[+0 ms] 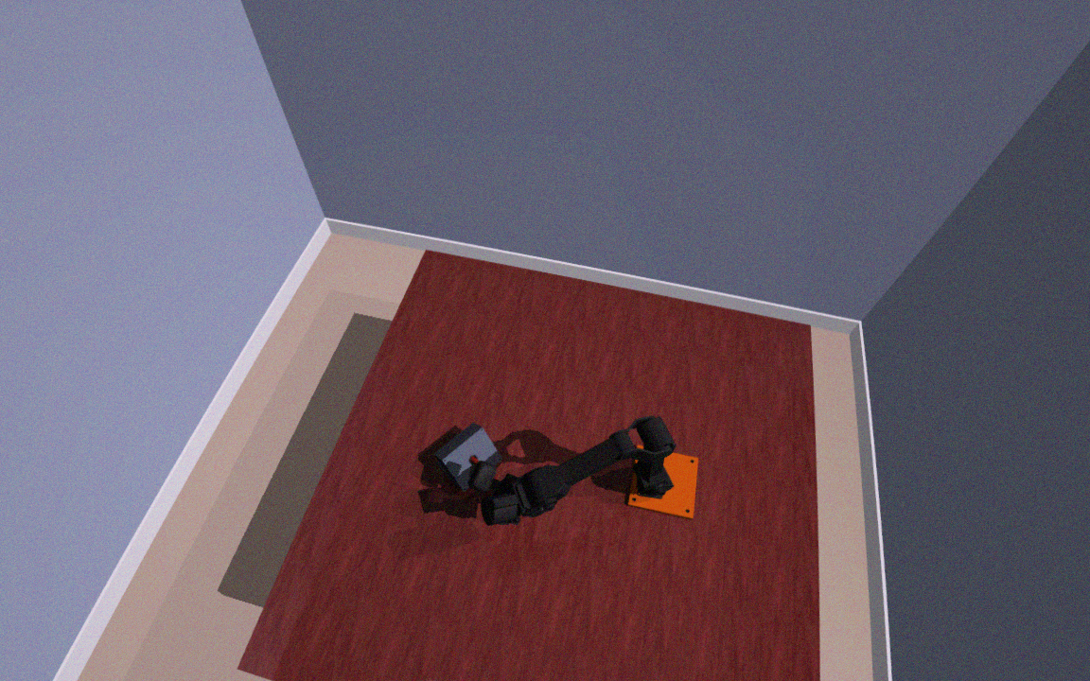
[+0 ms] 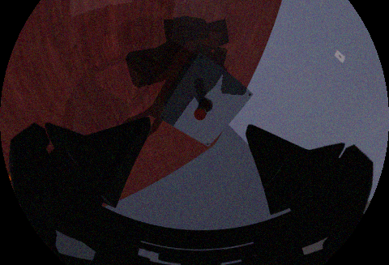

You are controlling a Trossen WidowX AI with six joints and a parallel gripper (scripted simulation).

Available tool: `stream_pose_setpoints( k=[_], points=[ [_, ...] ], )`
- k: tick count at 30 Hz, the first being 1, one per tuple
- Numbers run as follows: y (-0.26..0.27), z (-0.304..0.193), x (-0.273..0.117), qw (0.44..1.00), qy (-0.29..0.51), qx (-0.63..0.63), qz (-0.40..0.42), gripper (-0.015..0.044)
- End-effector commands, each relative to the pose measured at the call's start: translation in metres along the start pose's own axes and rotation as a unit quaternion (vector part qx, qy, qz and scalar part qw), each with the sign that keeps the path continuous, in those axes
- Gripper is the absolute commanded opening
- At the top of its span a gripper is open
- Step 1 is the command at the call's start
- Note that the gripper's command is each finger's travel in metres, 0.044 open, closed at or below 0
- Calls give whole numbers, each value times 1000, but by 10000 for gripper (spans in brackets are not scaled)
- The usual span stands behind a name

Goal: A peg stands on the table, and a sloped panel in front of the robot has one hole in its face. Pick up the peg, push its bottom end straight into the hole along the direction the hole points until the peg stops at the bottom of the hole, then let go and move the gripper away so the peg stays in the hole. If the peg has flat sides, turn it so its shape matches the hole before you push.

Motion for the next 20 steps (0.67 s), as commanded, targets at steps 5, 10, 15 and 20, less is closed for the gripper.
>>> stream_pose_setpoints(
  k=[5,10,15,20],
  points=[
    [2,0,-17,1000,-1,6,-7,440],
    [3,1,-22,1000,-1,6,-7,440],
    [4,2,-30,1000,-1,5,-7,440],
    [4,2,-30,1000,-1,5,-7,440]
  ],
)
Point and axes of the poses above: the point midway between the two fingers, 35 mm back from their tips, its own x axis out along the fingers, its own y axis across the jaws, z = x × y, the point moved 10 cm from there along -x, back along the fingers, and after that the axes turned 6 degrees about -x, right-handed, at the moved point
